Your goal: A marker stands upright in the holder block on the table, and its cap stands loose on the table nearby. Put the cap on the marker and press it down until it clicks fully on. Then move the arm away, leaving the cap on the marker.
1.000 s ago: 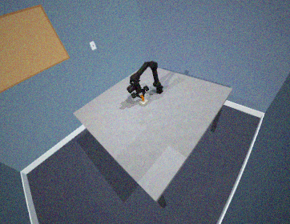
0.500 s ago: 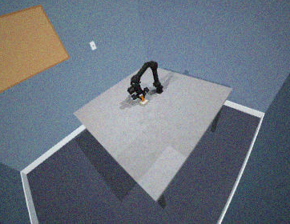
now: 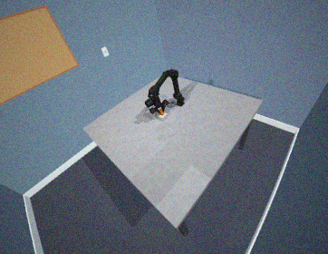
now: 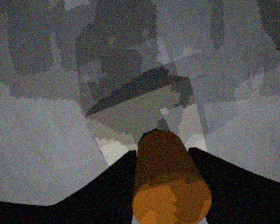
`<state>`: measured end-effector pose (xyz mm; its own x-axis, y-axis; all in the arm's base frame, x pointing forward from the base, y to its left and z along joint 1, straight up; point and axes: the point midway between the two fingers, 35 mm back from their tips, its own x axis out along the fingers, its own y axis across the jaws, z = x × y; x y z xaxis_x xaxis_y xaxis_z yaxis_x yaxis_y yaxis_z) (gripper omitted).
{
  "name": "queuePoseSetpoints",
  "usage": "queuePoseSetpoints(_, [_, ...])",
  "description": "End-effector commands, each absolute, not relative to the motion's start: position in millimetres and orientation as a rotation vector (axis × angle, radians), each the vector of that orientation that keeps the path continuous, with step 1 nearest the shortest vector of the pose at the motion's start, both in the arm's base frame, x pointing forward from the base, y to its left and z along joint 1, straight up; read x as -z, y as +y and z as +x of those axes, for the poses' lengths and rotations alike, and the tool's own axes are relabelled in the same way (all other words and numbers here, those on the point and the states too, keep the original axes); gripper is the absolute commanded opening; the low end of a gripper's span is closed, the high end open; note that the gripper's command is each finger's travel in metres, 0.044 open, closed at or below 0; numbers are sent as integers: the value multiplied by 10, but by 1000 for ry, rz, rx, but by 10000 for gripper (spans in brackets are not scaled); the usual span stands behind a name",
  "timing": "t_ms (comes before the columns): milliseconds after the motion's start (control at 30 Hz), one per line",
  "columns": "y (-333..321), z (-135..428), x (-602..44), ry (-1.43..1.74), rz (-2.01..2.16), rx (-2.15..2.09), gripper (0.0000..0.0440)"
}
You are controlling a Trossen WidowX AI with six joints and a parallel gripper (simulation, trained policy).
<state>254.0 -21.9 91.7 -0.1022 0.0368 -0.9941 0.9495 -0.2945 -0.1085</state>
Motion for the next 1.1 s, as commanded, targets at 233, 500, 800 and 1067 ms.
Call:
queuePoseSetpoints(233, [-327, 2499, -770, 1132, 1321, 1501, 63])
queuePoseSetpoints(500, [-359, 2519, -765, 1122, 1308, 1469, 75])
queuePoseSetpoints(800, [-397, 2539, -769, 1112, 1293, 1436, 90])
queuePoseSetpoints(1067, [-425, 2551, -775, 1105, 1281, 1413, 104])
